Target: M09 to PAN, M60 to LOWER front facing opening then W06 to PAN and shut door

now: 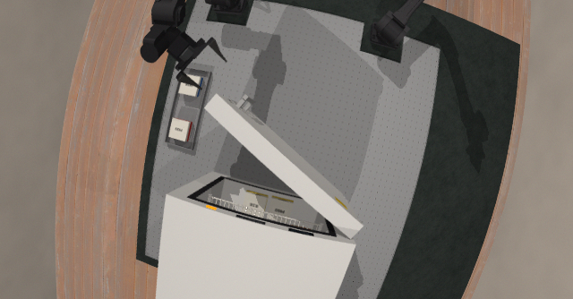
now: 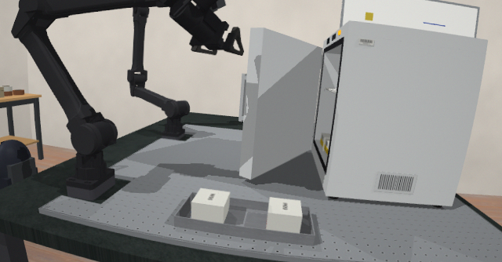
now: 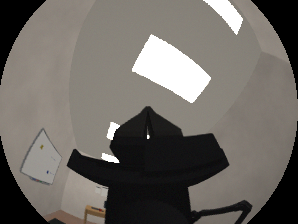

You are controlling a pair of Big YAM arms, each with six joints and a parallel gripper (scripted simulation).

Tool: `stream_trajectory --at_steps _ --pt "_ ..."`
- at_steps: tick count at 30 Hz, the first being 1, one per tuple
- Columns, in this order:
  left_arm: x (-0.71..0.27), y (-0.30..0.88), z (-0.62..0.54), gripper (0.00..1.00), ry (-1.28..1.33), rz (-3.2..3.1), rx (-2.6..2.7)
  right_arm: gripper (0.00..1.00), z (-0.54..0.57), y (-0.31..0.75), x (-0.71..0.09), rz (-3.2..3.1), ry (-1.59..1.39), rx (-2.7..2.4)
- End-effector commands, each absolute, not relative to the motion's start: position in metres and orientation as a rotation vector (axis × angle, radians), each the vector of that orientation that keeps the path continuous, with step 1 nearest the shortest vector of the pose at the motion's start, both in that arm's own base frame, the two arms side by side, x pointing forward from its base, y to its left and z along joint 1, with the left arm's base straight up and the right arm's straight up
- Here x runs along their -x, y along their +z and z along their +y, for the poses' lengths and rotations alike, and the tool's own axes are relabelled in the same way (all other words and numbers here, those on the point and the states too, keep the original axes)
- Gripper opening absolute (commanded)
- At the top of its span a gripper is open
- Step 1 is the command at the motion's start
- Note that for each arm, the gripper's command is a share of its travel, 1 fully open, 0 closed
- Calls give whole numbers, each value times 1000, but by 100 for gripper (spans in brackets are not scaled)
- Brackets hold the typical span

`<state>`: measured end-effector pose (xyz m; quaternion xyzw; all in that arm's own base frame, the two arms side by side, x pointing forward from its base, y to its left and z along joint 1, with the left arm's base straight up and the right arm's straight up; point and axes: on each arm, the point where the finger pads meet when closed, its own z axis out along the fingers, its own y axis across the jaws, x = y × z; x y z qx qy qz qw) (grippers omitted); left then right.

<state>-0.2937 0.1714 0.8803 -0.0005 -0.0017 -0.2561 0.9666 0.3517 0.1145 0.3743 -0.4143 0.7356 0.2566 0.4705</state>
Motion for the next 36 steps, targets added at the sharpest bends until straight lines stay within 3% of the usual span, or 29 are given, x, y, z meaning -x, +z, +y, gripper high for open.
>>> stream_trajectory --at_steps 1,36 --pt "279 885 163 0 -529 29 -8 100 123 381 -344 1779 626 1015" --pt "279 885 163 0 -529 29 -8 100 165 381 -273 1777 634 1009"
